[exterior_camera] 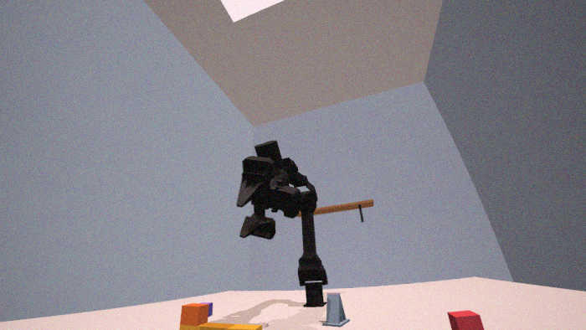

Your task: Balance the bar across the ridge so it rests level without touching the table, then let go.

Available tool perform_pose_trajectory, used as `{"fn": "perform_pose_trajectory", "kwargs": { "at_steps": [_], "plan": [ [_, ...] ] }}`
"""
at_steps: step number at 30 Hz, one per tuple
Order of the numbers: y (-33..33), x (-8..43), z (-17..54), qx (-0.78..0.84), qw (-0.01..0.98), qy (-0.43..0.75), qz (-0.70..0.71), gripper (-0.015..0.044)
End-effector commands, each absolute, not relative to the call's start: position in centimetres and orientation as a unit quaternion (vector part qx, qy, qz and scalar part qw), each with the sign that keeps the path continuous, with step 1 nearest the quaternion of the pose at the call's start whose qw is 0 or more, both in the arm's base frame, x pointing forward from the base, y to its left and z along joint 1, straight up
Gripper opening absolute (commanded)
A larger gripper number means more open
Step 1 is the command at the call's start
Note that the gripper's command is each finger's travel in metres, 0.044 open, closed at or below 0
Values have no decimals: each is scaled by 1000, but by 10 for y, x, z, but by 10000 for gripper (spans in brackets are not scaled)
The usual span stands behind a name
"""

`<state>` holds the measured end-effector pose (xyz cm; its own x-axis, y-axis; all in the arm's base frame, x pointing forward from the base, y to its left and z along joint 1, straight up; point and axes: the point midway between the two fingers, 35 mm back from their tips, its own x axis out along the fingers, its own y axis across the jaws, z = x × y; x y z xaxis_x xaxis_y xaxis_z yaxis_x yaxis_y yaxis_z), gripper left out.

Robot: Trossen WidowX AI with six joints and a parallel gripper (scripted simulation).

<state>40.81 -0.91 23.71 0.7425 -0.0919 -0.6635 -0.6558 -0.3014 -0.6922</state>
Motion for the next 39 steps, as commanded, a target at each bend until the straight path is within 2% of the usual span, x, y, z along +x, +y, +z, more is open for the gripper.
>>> {"fn": "perform_pose_trajectory", "kwargs": {
  "at_steps": [1,24,32,39],
  "plan": [
    [-25,406,224,-743,529,283,297,315],
    [-103,349,160,-543,492,471,492,315],
    [-107,345,152,-526,491,480,503,315],
    [-108,348,109,-526,491,480,503,315]
  ]
}}
